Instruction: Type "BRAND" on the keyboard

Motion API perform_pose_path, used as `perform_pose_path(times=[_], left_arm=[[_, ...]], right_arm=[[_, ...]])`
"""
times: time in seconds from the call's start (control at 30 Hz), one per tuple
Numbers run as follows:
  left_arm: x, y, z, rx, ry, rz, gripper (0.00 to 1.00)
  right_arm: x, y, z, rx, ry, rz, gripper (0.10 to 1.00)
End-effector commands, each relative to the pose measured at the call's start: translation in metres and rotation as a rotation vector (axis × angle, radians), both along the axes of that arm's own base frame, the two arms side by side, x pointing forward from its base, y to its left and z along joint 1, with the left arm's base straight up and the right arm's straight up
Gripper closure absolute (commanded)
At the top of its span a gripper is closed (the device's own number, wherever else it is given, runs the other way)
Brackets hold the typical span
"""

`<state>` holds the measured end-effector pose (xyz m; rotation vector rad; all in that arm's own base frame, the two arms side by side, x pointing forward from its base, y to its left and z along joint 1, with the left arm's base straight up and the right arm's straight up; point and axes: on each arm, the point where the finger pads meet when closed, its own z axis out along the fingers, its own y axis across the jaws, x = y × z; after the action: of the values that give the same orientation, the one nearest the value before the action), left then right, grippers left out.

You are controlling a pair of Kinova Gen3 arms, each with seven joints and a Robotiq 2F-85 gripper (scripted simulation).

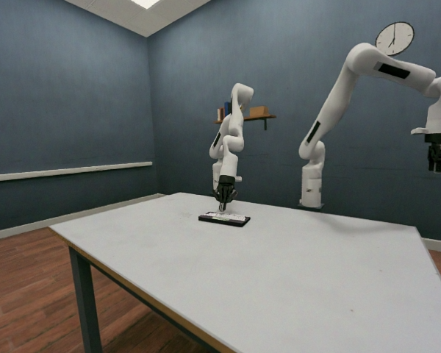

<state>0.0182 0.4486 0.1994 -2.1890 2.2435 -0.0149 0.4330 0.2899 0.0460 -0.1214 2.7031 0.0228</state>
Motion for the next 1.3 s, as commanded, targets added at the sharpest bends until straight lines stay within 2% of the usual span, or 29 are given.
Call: perform_pose_path(times=[0.0, 0.13, 0.4, 1.27], left_arm=[[-0.005, 0.001, 0.001, 0.002, 0.012, -0.005, 0.001], [-0.005, 0.001, 0.001, 0.002, 0.012, -0.005, 0.001], [-0.005, 0.001, 0.001, 0.002, 0.012, -0.005, 0.001], [-0.005, 0.001, 0.001, 0.002, 0.012, -0.005, 0.001]], right_arm=[[0.003, -0.001, 0.001, 0.007, -0.004, -0.002, 1.0], [0.002, -0.002, -0.004, 0.005, -0.002, -0.005, 1.0], [0.001, -0.002, -0.008, 0.006, 0.0, -0.01, 1.0], [0.002, -0.002, -0.01, 0.008, -0.001, -0.011, 1.0]])
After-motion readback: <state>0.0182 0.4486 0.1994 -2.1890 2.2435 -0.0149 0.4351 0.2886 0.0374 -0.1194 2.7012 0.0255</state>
